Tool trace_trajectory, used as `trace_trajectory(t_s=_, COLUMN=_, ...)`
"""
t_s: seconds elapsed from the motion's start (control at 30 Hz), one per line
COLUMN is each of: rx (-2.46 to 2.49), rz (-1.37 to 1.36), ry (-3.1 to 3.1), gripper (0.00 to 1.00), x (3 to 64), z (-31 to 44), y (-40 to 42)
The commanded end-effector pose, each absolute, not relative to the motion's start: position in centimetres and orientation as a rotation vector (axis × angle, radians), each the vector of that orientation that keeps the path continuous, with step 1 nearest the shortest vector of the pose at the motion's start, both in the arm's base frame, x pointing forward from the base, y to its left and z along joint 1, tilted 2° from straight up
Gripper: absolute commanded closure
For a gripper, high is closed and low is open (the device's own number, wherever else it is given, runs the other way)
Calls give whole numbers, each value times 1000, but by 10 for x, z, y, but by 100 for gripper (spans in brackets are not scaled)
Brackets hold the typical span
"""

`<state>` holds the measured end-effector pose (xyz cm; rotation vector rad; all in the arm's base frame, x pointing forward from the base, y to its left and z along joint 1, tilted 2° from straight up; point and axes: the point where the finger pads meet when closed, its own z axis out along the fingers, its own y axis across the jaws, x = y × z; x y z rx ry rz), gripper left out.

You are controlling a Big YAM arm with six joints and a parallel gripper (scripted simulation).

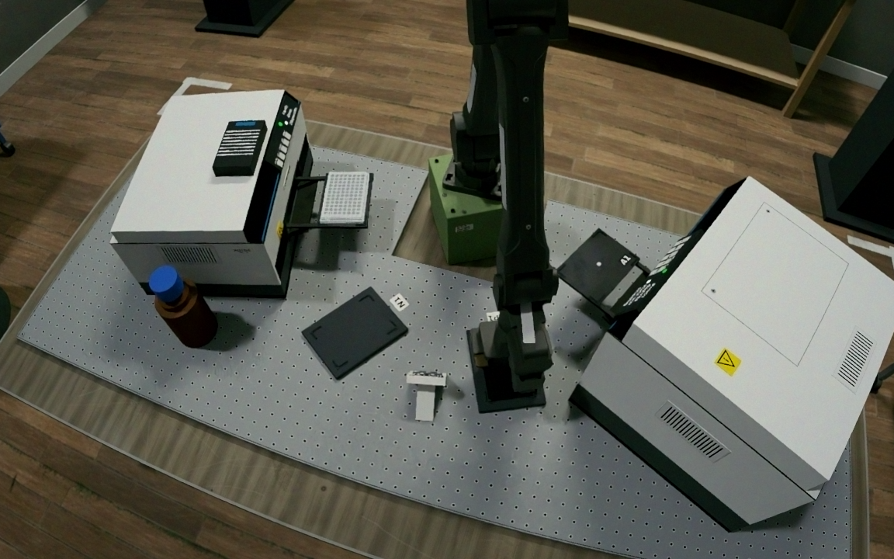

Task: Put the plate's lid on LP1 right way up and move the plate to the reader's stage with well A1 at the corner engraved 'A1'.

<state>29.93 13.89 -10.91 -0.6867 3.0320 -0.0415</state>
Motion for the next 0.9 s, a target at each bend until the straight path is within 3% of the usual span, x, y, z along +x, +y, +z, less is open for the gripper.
trace_trajectory(t_s=0.0, rx=-697, rz=-28, ry=2984, gripper=15, x=317, z=-98, y=151)
trace_trajectory(t_s=0.87, rx=-697, rz=-29, ry=2987, gripper=15, x=316, z=-104, y=151)
